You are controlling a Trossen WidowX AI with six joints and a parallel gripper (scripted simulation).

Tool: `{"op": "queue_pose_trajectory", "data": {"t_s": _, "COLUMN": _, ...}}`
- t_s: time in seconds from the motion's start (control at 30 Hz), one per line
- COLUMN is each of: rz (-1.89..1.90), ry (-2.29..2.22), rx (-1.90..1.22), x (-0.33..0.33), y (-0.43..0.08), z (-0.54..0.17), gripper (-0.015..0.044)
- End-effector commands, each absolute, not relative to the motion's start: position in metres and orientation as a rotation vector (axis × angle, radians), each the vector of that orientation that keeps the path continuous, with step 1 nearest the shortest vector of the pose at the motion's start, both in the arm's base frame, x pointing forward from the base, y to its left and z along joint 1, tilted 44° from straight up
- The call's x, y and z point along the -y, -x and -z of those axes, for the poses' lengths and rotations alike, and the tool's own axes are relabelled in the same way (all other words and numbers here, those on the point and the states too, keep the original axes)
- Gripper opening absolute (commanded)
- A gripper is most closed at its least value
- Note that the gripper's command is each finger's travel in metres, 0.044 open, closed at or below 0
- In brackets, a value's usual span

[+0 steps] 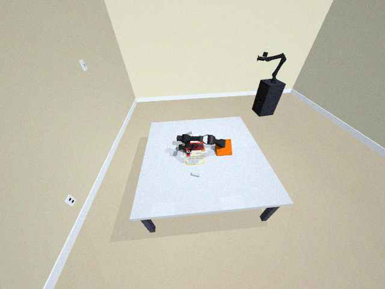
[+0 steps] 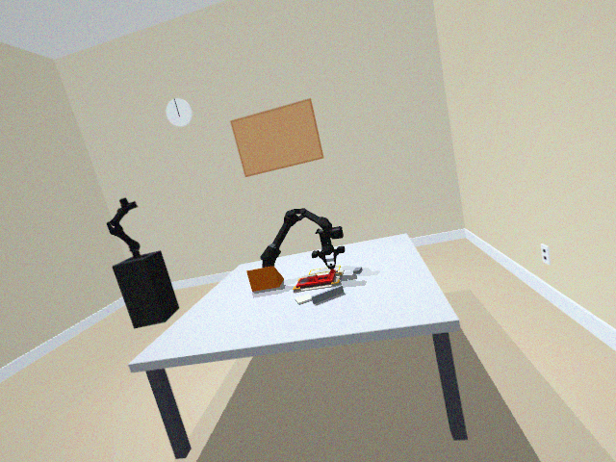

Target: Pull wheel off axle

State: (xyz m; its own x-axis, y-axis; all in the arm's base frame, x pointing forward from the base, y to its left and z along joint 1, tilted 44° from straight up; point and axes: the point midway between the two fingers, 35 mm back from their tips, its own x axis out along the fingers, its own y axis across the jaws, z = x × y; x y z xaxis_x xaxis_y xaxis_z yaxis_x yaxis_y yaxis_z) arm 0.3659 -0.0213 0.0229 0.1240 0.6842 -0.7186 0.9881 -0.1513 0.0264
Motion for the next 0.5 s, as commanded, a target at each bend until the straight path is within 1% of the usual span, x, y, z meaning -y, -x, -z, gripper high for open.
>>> {"op": "queue_pose_trajectory", "data": {"t_s": 0.0, "rz": 0.775, "ry": -1.896, "rx": -1.606, "x": 0.0238, "y": -0.3660, "z": -0.0246, "gripper": 0.0000}}
{"op": "queue_pose_trajectory", "data": {"t_s": 0.47, "rz": 0.776, "ry": -1.896, "rx": -1.606, "x": 0.0270, "y": -0.3655, "z": -0.0278, "gripper": 0.0000}}
